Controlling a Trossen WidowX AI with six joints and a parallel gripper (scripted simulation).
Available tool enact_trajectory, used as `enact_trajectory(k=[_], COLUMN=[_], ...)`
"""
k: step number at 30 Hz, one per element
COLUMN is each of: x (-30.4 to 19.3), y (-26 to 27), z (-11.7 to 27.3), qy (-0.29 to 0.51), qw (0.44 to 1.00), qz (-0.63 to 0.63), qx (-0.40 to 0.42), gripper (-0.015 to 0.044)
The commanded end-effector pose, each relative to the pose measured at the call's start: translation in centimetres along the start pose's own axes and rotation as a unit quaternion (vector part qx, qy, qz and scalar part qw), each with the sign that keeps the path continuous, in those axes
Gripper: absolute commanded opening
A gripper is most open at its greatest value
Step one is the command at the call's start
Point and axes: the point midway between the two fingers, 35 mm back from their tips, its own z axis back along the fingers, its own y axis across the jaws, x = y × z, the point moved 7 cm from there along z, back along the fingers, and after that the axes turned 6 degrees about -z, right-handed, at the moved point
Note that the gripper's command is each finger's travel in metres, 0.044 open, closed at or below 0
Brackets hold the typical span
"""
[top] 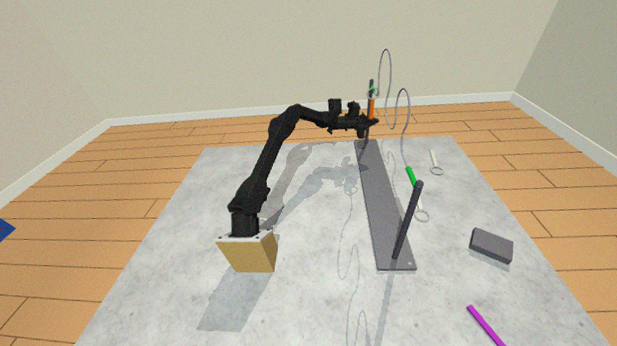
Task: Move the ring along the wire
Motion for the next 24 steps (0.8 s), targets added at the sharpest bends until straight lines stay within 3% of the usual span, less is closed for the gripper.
enact_trajectory(k=[1, 24], x=[0.76, 1.3], y=[-0.02, -0.04], z=[0.0, 0.0], qy=[0.001, 0.001], qw=[1.0, 1.0], qz=[0.001, 0.002], qx=[0.001, 0.002], gripper=[-0.015, -0.015])
